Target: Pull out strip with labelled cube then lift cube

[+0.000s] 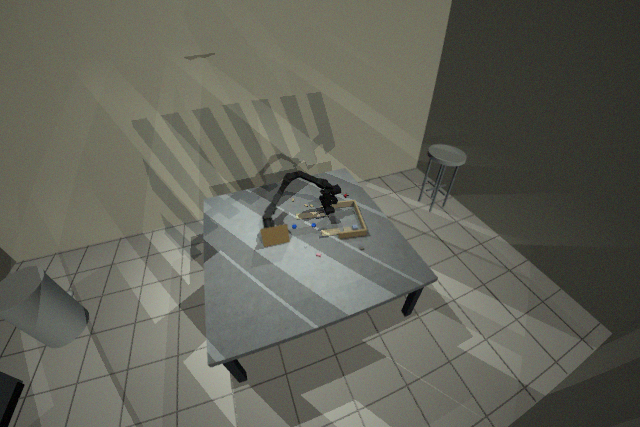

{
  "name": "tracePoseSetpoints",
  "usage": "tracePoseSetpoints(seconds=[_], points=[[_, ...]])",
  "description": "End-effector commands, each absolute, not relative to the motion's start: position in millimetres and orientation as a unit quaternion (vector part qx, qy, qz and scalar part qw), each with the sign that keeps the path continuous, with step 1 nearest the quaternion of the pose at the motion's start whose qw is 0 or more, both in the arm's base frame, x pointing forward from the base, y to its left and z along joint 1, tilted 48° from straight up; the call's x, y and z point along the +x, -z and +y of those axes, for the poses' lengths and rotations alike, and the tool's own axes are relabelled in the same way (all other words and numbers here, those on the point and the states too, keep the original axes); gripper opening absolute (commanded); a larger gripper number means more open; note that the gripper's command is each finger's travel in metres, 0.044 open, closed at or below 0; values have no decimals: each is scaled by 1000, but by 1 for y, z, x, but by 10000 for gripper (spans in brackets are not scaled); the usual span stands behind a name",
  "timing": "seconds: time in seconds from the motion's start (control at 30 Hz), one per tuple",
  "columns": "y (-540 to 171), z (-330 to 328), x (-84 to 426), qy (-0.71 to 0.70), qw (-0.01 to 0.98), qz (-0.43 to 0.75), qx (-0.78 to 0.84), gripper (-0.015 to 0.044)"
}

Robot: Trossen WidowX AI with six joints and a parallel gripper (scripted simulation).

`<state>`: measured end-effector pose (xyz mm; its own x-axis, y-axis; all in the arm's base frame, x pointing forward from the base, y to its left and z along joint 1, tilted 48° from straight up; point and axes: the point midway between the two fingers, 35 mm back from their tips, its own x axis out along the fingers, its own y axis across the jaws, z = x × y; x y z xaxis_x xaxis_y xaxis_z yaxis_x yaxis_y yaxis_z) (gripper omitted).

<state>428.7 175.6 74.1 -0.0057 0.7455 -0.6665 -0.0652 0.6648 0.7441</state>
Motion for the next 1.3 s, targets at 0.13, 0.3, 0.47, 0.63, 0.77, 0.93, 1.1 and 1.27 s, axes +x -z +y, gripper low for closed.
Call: tracePoseSetpoints(seconds=[0.13, 0.3, 0.47, 0.63, 0.77, 0.93, 1.1, 1.27], points=[[-74, 176, 429, -310, 653, 638, 267, 138], [-74, 176, 429, -310, 653, 638, 267, 105], [-75, 173, 427, -310, 653, 638, 267, 0], [-78, 158, 411, -309, 652, 639, 266, 0], [-81, 146, 398, -308, 652, 640, 266, 0], [-84, 132, 379, -307, 651, 641, 267, 0], [-85, 128, 373, -306, 651, 642, 267, 0], [-81, 123, 360, -306, 650, 642, 267, 0]])
